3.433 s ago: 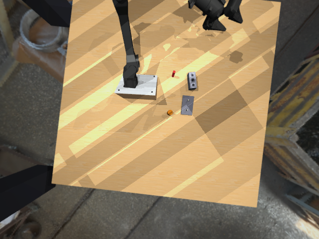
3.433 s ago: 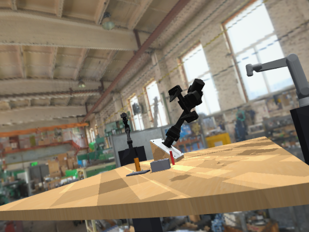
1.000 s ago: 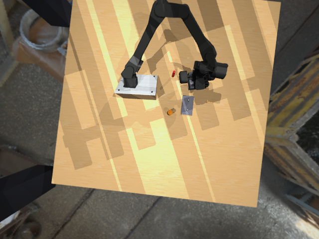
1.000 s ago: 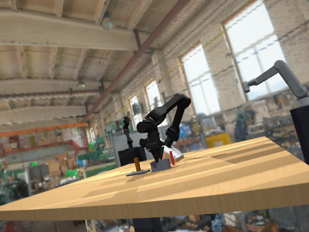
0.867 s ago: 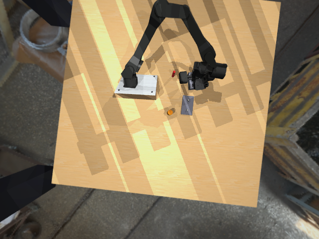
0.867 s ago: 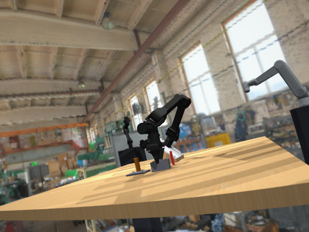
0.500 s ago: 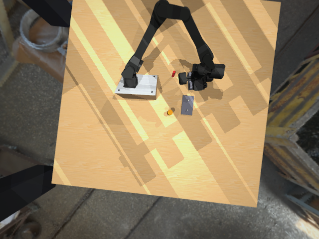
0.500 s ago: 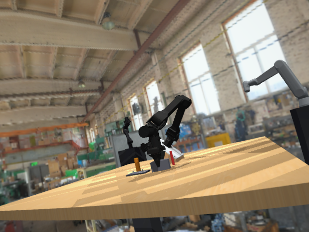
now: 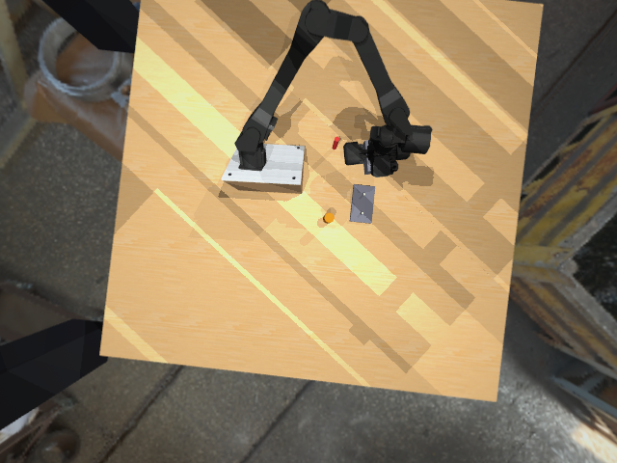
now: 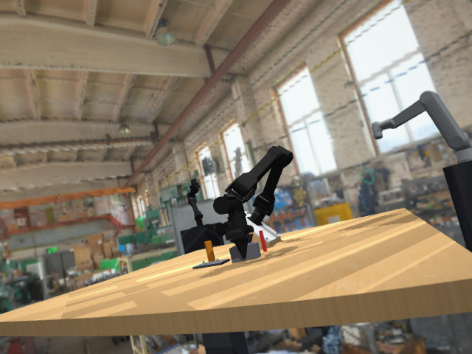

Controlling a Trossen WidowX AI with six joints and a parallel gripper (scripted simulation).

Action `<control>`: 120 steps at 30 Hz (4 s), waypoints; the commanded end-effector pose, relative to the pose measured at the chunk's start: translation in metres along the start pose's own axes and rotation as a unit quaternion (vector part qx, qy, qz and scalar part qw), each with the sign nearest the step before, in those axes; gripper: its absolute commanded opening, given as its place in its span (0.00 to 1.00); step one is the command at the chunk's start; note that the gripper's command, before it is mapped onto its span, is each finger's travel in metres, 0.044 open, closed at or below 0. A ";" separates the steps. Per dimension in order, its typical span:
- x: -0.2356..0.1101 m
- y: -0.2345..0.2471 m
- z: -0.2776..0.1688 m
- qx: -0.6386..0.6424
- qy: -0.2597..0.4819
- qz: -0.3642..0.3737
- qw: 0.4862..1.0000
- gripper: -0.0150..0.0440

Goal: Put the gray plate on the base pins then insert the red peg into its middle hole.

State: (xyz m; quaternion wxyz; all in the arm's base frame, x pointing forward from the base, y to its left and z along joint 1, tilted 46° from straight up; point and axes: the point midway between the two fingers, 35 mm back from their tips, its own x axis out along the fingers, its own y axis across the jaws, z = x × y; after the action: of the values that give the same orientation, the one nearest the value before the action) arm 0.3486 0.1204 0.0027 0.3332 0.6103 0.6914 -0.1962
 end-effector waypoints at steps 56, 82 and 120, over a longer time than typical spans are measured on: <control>-0.134 0.009 -0.007 0.003 0.000 0.000 1.000 0.25; -0.102 -0.001 0.062 0.044 -0.003 0.000 0.999 0.25; -0.054 -0.037 0.144 0.101 -0.003 0.000 0.995 0.25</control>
State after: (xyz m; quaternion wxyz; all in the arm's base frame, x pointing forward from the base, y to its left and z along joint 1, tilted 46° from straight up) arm 0.3468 -0.0211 -0.0626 0.2721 0.6408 0.6679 -0.2633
